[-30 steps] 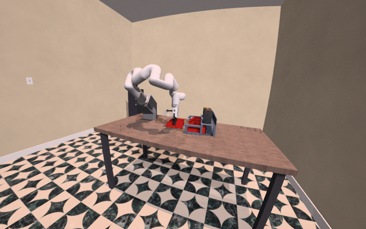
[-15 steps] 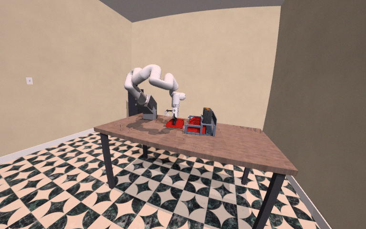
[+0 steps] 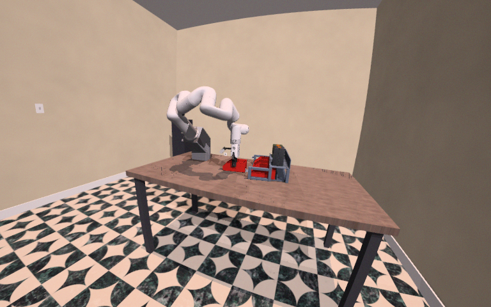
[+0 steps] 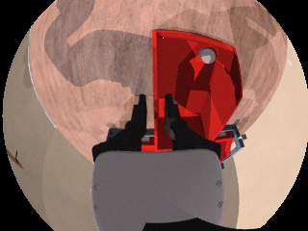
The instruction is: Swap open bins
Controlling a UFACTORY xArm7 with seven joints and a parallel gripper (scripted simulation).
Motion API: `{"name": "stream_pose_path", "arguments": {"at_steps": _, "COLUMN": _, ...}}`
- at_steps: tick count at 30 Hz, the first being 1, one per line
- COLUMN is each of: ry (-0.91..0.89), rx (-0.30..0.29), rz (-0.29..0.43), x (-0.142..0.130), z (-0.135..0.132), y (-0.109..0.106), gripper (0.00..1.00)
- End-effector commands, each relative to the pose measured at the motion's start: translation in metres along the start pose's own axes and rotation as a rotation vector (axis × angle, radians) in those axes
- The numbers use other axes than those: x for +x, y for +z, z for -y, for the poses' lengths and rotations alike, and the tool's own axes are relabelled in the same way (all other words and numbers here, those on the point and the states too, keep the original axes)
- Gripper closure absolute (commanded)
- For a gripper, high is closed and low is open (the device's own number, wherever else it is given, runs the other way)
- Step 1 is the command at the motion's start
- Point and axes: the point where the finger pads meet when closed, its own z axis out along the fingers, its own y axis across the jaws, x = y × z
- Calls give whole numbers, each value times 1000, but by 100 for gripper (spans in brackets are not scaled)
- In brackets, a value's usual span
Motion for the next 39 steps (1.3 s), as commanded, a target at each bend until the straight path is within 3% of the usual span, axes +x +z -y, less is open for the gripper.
{"name": "stream_pose_path", "arguments": {"at_steps": 1, "ry": 0, "rx": -1, "rz": 3, "x": -1, "z": -1, "y": -2, "gripper": 74}}
{"name": "stream_pose_path", "arguments": {"at_steps": 19, "ry": 0, "rx": -1, "rz": 3, "x": -1, "z": -1, "y": -7, "gripper": 74}}
{"name": "stream_pose_path", "arguments": {"at_steps": 39, "ry": 0, "rx": -1, "rz": 3, "x": -1, "z": -1, "y": -30, "gripper": 74}}
